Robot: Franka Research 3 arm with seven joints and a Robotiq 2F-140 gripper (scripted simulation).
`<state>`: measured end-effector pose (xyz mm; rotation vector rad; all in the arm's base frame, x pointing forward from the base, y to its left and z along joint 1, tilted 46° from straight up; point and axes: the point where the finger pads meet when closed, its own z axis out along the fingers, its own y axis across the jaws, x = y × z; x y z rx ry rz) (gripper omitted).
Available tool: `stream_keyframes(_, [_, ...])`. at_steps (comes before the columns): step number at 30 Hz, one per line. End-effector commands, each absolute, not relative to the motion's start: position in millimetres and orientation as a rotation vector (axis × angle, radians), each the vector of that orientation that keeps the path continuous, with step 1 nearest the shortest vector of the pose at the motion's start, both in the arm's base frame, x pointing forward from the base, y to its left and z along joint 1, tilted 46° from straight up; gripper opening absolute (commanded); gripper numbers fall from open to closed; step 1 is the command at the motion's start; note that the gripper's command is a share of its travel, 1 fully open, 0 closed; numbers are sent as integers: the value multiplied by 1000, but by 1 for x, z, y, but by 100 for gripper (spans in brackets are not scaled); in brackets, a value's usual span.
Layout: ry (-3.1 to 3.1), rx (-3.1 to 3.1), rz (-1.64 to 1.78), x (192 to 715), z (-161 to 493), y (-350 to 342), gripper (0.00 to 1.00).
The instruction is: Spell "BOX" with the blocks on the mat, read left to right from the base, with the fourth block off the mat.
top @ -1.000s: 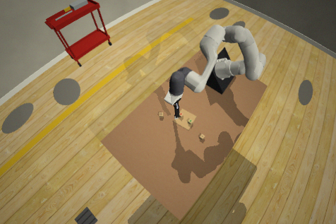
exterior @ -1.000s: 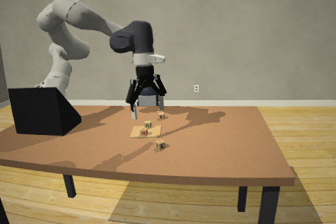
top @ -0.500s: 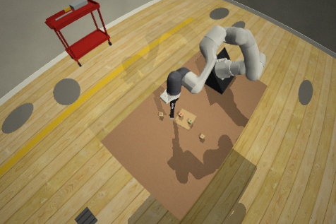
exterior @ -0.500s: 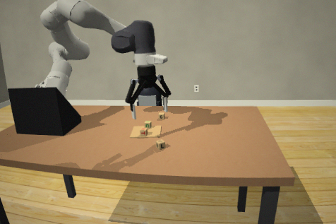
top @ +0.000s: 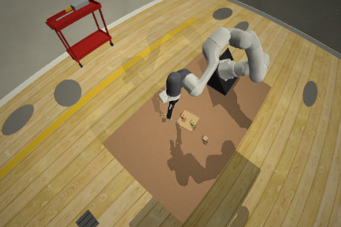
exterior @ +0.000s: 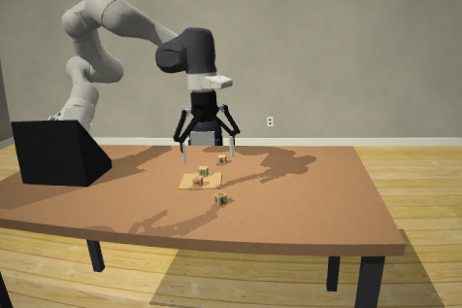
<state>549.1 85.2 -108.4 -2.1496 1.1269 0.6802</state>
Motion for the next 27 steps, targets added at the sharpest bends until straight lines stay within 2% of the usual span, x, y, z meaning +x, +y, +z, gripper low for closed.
stream_keyframes(1, [1248,-2092,724,553,-108,85,100])
stream_keyframes(27, [1754,-1823,915,571,-126,74,100])
